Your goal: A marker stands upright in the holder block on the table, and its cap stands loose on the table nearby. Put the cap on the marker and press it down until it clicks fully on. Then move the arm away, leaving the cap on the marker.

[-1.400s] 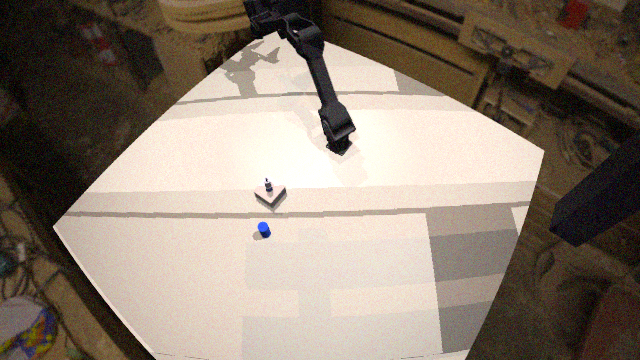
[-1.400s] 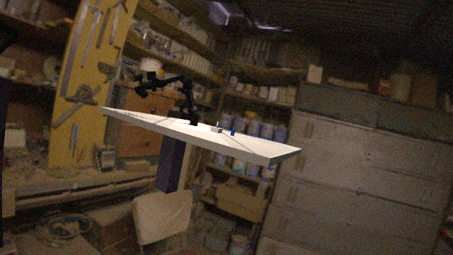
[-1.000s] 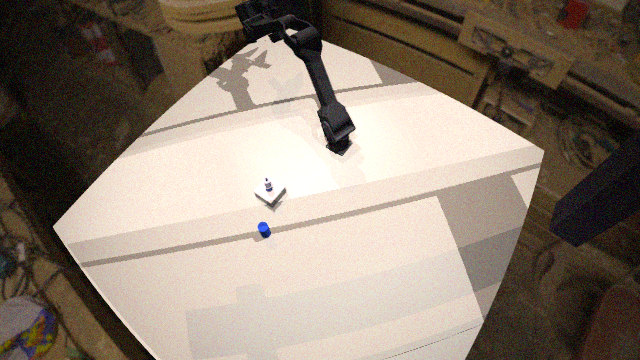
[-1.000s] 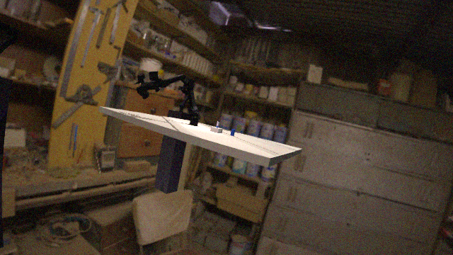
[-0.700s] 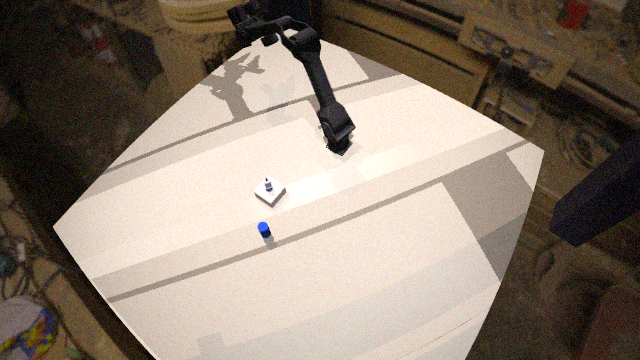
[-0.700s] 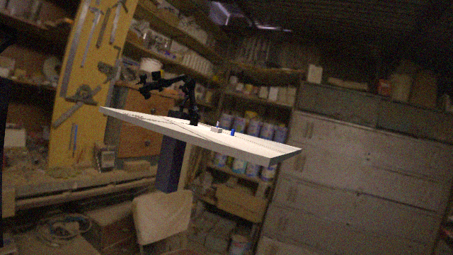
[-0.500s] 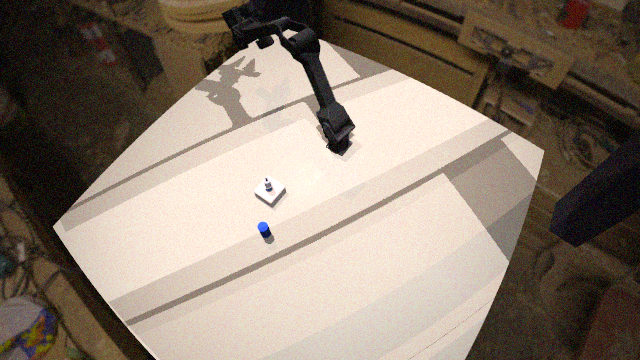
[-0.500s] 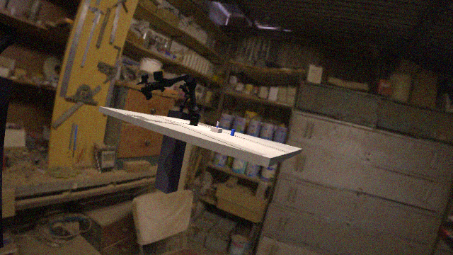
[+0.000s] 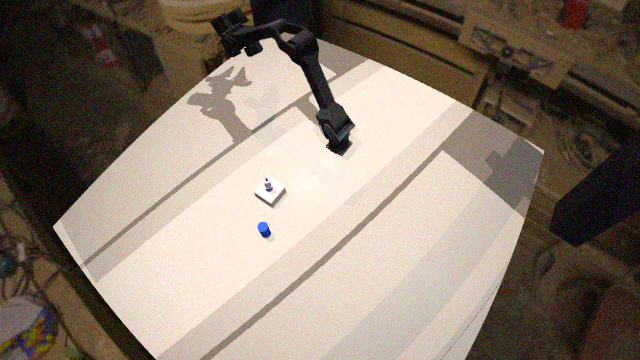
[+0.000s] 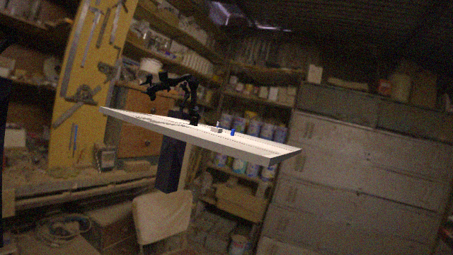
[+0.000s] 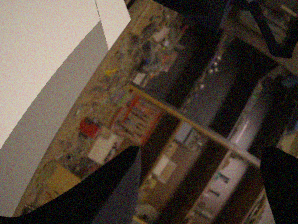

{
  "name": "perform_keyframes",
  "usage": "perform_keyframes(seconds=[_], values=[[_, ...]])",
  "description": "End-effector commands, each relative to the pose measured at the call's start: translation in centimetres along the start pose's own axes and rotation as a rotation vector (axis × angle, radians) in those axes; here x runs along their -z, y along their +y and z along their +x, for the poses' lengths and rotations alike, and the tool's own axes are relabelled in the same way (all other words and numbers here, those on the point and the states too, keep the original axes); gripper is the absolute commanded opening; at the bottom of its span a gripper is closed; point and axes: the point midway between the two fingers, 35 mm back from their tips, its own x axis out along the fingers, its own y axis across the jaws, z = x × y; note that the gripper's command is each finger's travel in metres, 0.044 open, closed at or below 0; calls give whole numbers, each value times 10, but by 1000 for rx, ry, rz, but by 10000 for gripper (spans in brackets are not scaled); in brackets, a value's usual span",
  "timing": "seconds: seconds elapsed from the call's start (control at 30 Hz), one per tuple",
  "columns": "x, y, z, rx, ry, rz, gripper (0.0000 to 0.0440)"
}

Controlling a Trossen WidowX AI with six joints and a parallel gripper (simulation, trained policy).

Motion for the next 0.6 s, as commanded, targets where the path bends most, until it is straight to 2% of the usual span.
perform_keyframes(seconds=[0.0, 0.57], values=[[-9, 2, -10, -2, -38, 8, 256], [-50, 6, -63, -10, -204, 50, 279]])
